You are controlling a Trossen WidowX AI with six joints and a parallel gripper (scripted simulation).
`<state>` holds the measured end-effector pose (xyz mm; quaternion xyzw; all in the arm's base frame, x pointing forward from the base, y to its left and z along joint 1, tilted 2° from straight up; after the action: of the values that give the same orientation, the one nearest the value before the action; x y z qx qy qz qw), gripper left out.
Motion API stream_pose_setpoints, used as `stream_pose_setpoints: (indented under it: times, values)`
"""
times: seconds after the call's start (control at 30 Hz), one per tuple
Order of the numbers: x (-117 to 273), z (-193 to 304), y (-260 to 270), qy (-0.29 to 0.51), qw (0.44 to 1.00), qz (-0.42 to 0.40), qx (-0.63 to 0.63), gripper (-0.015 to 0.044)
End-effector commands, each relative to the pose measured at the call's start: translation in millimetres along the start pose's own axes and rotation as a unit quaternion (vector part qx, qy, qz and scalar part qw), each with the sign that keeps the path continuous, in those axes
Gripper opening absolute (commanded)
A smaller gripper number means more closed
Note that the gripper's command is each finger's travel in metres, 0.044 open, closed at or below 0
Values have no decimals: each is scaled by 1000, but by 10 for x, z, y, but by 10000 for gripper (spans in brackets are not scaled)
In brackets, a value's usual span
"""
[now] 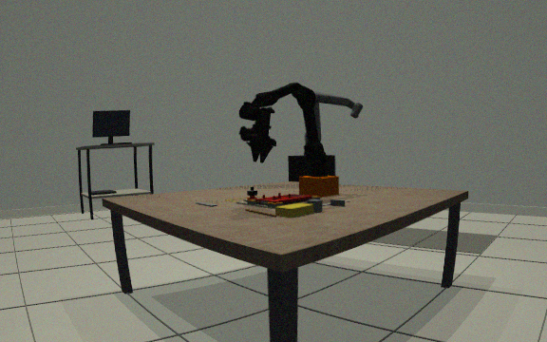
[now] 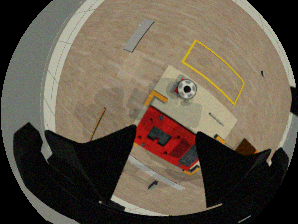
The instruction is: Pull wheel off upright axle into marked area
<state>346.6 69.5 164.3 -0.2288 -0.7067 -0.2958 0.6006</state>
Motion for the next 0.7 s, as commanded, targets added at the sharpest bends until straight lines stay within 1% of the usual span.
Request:
stream_pose_setpoints:
  times: [0.0,0.07,0.13,0.47,0.57,0.67]
  values:
    - [-249,-140,-115,23,994,24,-101,300]
    - [-450,-259,-244,36,981,49,-186,300]
    - [-521,-298,-294,40,974,58,-216,300]
    - [-534,-379,-384,39,974,58,-216,300]
    - [-656,-375,-388,39,974,58,-216,300]
    - [-875,-358,-402,39,974,58,-216,300]
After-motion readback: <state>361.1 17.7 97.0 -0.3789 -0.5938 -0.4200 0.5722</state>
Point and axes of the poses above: the point midway between the two fingers, 35 mm back from their tips, its own x axis back along the fingers, its own y axis across the jaws, z = x × y, the point moved 4 cm from there along x, back along the fingers, and after that the axes turned 12 degrees about x, right-handed, at the moved point
